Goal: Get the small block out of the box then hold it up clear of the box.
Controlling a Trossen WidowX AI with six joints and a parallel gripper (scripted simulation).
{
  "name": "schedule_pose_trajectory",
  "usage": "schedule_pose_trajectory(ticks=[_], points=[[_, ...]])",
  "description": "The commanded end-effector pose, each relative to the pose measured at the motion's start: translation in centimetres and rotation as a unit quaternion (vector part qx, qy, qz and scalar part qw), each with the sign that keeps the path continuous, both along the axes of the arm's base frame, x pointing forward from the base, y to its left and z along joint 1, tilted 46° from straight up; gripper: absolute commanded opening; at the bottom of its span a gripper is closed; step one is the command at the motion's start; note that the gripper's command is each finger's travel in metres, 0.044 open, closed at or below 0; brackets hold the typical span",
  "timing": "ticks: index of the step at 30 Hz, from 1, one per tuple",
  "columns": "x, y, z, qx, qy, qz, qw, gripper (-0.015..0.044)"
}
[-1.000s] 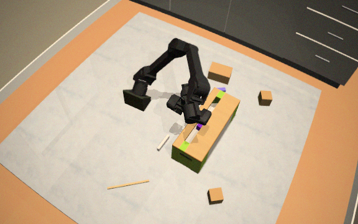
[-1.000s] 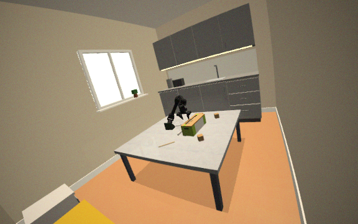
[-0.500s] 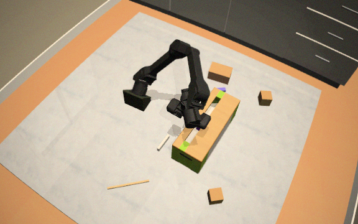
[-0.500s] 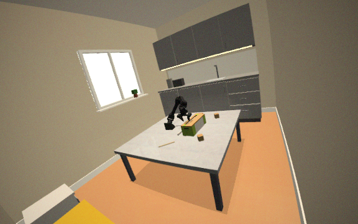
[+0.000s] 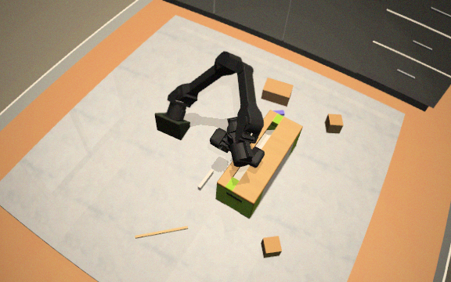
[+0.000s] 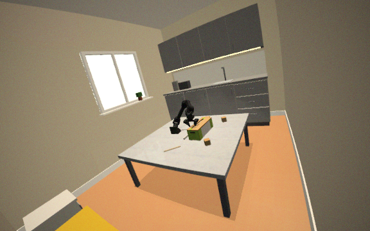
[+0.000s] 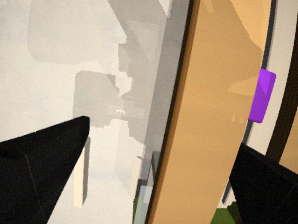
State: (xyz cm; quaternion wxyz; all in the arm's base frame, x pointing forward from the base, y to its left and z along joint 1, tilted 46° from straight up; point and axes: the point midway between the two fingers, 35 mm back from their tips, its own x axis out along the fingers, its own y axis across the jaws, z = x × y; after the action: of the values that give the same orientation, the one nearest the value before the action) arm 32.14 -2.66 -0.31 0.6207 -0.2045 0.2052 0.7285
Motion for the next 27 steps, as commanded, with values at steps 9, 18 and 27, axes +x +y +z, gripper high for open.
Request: schedule_pose_trajectory(ticks=[9, 18, 27], points=[[-0.5, 1.5, -1.4, 0.006, 0.01, 0.0, 1.0, 0.04], [-0.4, 1.7, -0.7, 0.004, 0.007, 0.001, 1.0, 0.04], [-0.5, 3.1, 0.6, 0.005, 0.007, 0.001, 1.0, 0.04]])
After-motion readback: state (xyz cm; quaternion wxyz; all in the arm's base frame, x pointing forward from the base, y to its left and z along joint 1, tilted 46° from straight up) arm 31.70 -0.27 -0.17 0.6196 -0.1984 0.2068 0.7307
